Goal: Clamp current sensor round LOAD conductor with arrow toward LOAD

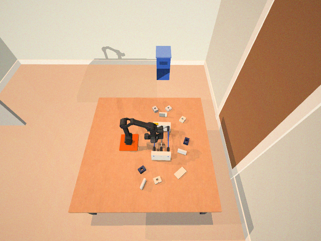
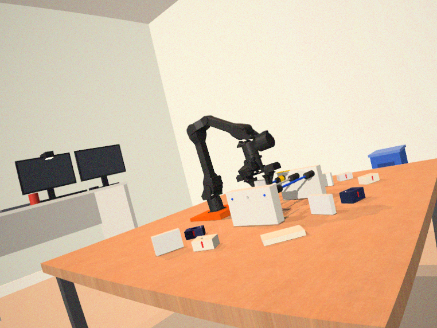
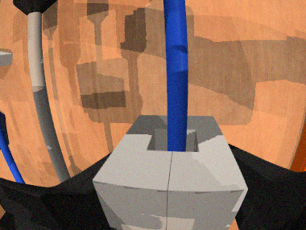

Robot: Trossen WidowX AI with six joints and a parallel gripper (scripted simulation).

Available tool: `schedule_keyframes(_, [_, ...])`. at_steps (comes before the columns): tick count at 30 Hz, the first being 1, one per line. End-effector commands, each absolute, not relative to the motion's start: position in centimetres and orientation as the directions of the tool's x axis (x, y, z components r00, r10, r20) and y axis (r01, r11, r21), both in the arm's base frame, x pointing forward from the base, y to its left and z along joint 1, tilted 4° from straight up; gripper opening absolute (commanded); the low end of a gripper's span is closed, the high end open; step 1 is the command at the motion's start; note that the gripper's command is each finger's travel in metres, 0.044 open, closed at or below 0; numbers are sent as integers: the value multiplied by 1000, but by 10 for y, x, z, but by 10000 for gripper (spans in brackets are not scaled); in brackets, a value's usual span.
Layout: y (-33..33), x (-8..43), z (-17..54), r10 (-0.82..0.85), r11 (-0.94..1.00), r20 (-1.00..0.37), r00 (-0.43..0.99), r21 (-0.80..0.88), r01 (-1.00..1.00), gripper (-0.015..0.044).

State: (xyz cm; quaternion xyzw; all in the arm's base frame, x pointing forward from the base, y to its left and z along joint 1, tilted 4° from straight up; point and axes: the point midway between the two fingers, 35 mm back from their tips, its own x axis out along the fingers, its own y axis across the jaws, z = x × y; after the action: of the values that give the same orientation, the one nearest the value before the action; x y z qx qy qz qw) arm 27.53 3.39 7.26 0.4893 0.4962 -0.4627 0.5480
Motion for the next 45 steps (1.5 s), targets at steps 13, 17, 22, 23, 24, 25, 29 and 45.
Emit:
schedule_keyframes(13, [34, 275, 73, -22, 93, -997, 79, 77, 993, 235])
schedule_keyframes(17, [34, 275, 73, -22, 93, -997, 79, 77, 993, 208])
schedule_keyframes(22, [34, 275, 73, -22, 93, -997, 79, 77, 993, 175])
schedule_keyframes(23, [34, 275, 73, -22, 93, -997, 79, 77, 993, 168])
schedule_keyframes(24, [34, 275, 73, -22, 93, -997, 79, 77, 993, 161])
schedule_keyframes(25, [34, 275, 73, -22, 93, -997, 79, 77, 993, 155])
schedule_keyframes(29, [34, 275, 73, -22, 93, -997, 79, 77, 993, 128])
schedule_keyframes(45, [33, 273, 73, -26, 93, -998, 48, 46, 995, 0])
